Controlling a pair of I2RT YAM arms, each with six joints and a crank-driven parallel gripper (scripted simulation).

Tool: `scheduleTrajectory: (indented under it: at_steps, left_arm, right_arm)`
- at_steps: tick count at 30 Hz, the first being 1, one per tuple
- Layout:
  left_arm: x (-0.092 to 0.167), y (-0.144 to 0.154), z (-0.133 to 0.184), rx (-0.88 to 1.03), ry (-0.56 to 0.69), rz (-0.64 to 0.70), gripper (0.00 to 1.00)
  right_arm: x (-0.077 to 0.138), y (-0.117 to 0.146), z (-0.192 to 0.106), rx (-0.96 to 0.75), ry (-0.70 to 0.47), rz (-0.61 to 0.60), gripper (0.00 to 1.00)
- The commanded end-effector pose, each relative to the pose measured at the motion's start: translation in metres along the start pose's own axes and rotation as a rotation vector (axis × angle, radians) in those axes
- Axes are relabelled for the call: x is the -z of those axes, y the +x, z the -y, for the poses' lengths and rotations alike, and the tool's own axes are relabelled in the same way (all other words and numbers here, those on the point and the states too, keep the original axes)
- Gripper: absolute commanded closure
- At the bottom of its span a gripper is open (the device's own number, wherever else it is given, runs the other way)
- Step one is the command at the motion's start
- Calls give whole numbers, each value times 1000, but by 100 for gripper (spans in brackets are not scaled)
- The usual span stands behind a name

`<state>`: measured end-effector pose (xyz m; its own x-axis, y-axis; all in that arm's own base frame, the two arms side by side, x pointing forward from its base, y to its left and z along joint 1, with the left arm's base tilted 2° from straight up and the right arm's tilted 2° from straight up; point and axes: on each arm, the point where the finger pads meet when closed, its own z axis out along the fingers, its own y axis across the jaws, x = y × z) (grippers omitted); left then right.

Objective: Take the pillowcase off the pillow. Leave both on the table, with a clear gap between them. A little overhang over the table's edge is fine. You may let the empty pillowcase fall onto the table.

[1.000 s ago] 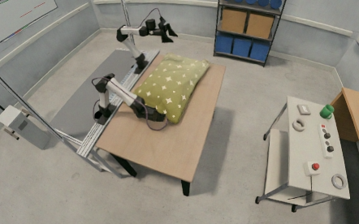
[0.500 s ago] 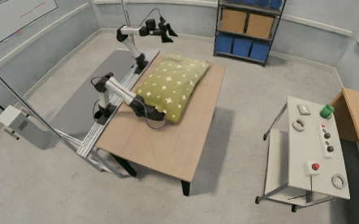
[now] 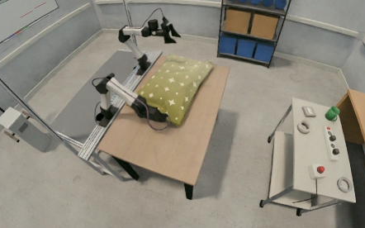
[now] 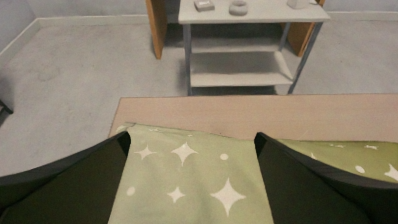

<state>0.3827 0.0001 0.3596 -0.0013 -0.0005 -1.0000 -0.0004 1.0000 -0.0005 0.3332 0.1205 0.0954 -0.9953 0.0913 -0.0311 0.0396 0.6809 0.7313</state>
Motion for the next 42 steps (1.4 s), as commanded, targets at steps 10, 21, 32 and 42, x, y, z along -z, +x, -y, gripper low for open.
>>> scheduleTrajectory:
  at_steps: [10,21,32,42]
  left_arm:
    - [2,-16,-2,-7,-12,31,0]
    - [2,-16,-2,-7,-12,31,0]
    - [2,-16,-2,-7,-12,31,0]
    - [2,-16,-2,-7,-12,31,0]
  right_arm:
    - [17,-8,-11,37,-7,47,99]
    - [34,-8,-28,48,-9,57,99]
    - [56,-7,-50,53,-12,62,99]
    - [72,-5,-65,57,-12,68,99]
